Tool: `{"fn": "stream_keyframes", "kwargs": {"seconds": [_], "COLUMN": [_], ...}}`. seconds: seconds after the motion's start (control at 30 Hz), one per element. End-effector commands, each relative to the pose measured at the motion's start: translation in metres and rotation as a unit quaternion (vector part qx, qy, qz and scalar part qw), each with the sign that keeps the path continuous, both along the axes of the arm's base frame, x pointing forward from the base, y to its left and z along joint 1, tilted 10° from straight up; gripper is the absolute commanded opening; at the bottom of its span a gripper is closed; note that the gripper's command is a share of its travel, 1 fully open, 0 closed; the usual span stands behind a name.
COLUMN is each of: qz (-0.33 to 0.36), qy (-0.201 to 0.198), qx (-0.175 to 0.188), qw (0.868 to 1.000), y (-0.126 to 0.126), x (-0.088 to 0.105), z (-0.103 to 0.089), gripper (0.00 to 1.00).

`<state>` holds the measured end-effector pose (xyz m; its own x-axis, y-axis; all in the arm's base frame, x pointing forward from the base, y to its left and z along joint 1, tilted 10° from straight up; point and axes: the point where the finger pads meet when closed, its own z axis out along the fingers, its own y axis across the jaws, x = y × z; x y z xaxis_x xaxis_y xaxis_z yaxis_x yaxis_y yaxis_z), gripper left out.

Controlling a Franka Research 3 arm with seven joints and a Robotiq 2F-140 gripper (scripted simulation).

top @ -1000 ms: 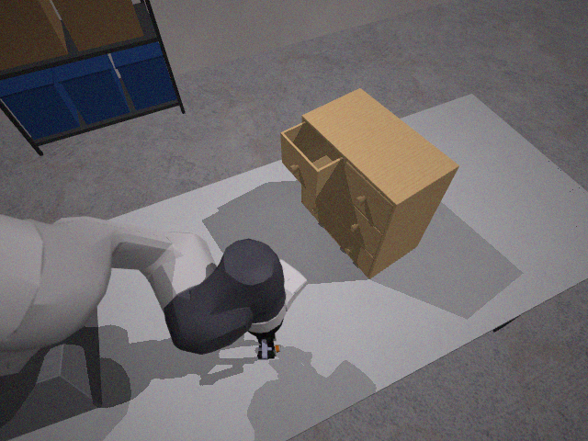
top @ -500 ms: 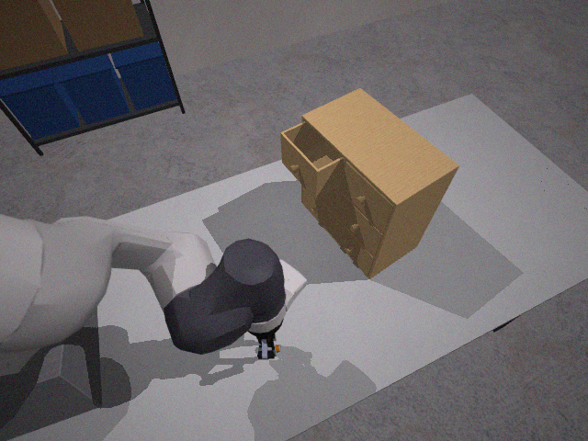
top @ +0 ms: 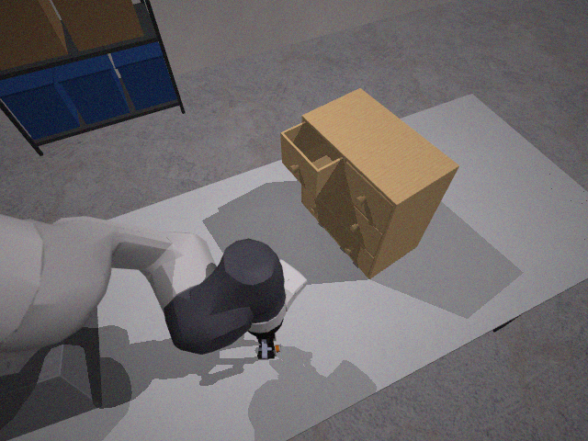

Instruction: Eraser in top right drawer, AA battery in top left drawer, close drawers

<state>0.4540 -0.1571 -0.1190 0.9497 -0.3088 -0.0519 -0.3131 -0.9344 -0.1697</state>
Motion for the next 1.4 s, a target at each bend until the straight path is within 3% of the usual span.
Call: {"fn": "stream_keyframes", "kwargs": {"seconds": [0.0,1.07,1.37], "qz": [-0.001,-0.001,-0.001], "qy": [0.0,0.0,0.0], "qx": [0.0,0.0,0.0], "qw": [1.0,1.0,1.0], "y": [0.001,0.002,0.003], "x": [-0.001,-0.002,-0.002], "z": [0.0,0.0,-0.01], "gripper": [0.17,0.17,0.17]}}
